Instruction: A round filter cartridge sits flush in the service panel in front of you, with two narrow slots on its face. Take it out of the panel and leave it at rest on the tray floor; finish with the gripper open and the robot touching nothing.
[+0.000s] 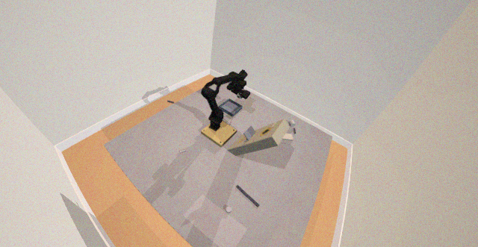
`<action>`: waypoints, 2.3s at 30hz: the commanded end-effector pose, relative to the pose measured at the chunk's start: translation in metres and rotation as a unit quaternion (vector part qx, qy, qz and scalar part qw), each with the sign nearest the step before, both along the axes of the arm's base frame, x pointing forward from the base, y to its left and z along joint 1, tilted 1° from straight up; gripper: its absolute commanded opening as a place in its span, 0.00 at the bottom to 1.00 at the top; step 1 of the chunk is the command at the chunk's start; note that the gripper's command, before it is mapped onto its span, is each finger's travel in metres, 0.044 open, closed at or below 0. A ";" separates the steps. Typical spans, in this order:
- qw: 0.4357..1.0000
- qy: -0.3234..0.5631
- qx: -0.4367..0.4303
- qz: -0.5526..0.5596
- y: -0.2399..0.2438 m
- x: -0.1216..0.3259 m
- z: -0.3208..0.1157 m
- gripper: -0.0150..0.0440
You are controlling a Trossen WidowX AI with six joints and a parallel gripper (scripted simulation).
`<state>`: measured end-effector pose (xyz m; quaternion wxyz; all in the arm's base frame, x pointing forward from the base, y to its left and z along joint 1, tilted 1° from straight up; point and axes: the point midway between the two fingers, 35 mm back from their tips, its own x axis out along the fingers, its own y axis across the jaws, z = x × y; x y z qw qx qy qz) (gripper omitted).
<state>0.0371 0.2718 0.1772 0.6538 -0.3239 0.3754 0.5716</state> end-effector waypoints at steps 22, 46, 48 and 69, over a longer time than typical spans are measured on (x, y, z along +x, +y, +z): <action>0.994 0.001 0.005 0.107 -0.001 -0.058 -0.079 0.25; 0.994 0.001 0.000 0.107 -0.005 -0.058 -0.118 0.70; 0.994 0.001 0.000 0.107 -0.005 -0.058 -0.118 0.79; 0.994 0.001 0.005 0.106 -0.002 -0.058 -0.061 1.00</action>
